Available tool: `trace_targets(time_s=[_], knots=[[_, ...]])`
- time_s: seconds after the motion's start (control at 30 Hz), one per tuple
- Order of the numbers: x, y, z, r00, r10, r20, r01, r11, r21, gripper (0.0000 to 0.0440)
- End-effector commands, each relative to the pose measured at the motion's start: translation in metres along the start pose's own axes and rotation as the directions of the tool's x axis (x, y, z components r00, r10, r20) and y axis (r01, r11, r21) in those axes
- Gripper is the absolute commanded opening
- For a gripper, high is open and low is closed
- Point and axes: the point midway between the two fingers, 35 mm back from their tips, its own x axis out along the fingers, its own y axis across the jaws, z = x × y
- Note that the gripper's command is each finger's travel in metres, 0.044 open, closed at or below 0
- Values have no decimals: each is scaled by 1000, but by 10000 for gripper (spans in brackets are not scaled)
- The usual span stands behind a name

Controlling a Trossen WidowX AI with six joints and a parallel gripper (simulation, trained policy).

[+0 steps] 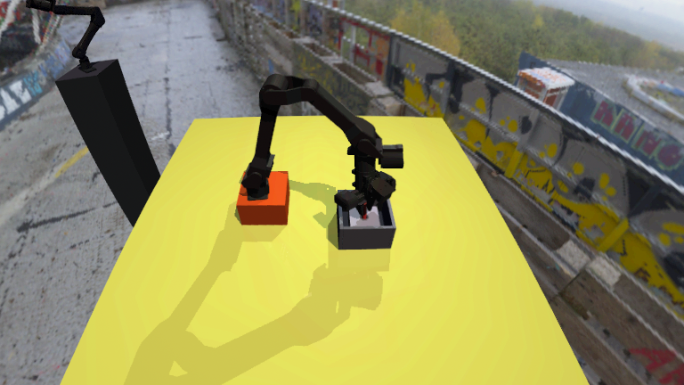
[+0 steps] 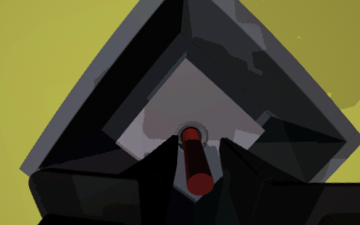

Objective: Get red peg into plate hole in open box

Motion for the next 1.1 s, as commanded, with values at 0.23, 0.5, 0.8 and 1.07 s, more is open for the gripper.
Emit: trace_targets(time_s=[0.23,0.5,0.8,1.07], knots=[[5,12,24,1000,2,17,-1,999,-45,265],[5,20,51,998,10,61,-6,998,-59,429],[-4,23,85,988,36,149,-32,999,-32,440],[-8,24,102,980,44,193,-42,999,-15,440]])
